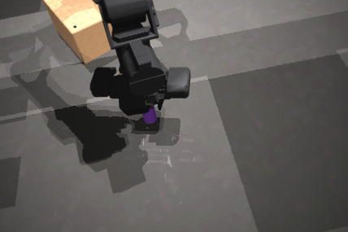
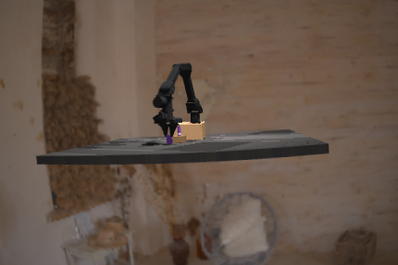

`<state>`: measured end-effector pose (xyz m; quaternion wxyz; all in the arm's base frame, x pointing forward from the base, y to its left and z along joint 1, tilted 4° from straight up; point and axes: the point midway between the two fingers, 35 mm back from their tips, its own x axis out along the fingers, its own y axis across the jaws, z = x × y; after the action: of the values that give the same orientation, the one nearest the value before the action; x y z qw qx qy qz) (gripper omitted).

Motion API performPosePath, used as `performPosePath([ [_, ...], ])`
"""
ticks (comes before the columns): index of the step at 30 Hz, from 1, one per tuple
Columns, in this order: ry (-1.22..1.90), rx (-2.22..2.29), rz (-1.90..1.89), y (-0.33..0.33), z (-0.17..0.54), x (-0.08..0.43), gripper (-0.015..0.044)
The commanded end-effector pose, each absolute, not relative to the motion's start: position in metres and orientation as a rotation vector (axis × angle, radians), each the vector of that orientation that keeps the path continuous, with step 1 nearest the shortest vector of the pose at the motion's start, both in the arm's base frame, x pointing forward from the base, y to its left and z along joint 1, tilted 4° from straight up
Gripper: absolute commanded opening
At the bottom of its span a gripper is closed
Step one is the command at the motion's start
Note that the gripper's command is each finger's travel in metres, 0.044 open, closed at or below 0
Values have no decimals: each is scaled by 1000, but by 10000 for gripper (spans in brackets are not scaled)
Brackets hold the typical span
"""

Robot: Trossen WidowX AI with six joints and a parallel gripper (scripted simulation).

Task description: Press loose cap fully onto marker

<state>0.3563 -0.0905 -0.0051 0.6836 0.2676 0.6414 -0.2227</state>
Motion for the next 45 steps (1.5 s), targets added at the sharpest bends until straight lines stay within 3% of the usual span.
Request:
performPosePath([
  [1, 1443, 603, -495, -89, -12, 355, 246],
  [16, 1443, 603, -495, -88, -33, 356, 246],
  [20, 1443, 603, -495, -88, -33, 356, 141],
  [29, 1443, 603, -495, -89, -34, 356, 81],
  [32, 1443, 603, -495, -89, -28, 356, 2],
  [45, 1443, 603, -495, -92, 18, 353, 0],
])
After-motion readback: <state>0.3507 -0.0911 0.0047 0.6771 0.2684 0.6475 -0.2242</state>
